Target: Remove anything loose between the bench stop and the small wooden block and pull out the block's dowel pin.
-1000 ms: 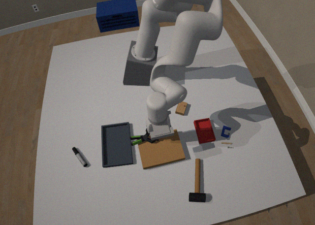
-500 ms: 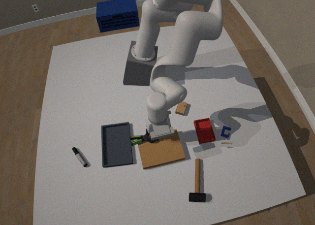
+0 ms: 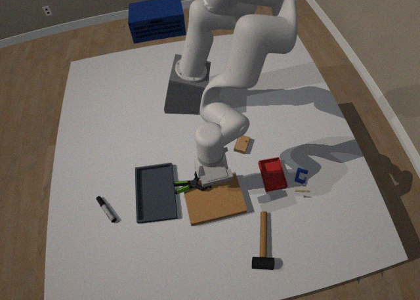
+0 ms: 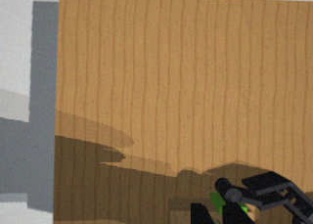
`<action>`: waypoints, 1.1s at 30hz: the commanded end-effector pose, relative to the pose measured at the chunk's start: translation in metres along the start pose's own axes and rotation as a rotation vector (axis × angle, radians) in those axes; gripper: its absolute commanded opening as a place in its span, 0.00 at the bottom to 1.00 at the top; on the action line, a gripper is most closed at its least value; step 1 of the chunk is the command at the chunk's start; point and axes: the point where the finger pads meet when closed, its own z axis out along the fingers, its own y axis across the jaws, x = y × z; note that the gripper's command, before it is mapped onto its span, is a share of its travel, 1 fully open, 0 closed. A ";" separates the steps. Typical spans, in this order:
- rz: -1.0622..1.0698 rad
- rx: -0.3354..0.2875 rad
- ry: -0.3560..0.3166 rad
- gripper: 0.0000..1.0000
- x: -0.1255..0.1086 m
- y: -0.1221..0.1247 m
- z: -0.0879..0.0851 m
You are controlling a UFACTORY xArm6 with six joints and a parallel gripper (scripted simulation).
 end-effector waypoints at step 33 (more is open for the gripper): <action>-0.080 0.000 0.003 0.00 0.001 0.000 -0.001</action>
